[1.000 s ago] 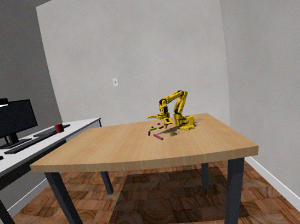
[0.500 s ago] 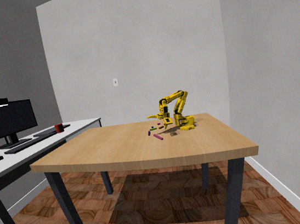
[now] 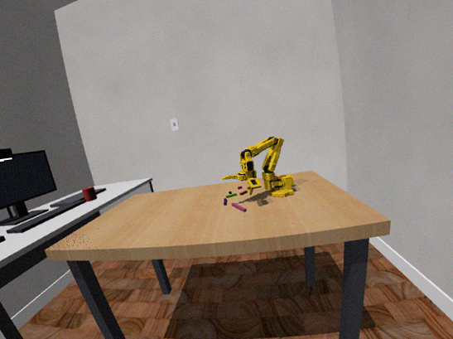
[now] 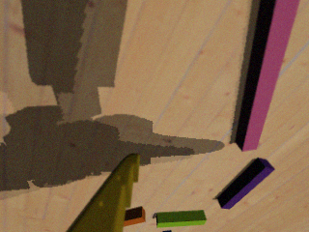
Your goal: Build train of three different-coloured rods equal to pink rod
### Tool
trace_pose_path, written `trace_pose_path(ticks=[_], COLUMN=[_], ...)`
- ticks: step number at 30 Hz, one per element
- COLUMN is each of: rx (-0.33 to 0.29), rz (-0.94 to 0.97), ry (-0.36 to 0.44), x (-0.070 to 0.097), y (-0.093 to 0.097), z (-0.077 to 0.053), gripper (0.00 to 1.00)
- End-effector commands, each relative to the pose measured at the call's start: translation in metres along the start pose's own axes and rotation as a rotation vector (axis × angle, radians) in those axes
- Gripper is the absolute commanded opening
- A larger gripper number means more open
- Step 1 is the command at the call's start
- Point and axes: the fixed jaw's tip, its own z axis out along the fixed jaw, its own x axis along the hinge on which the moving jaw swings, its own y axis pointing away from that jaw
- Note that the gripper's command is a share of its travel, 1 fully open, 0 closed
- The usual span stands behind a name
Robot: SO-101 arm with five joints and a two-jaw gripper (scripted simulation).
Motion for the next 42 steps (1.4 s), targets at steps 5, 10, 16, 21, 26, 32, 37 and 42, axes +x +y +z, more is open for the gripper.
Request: trace_pose_path(ticks=[5,10,16,21,26,32,37,42], rx=[0.02,0.054,0.095,0.115,0.051,0.074,0.09,0.047], rz=[-0.007,-0.014,-0.023,-0.027,-0.013,-0.005,0.001,-0.013], ry=[-0.003,-0.005,-0.007,-0.007,-0.004,-0.006,-0.007,-0.004], x=[0.0,-0.001,-0.001,-0.001,-0.001,-0.001,-0.001,-0.001], y=[-0.003,-0.009,-0.015,-0.018,-0.008,-0.012,-0.014,-0.007], z=[-0.003,-0.006,-0.01,-0.012,-0.006,-0.01,-0.013,-0.006], gripper=[1.0,1.0,1.0,1.0,1.0,1.0,1.0,1.0])
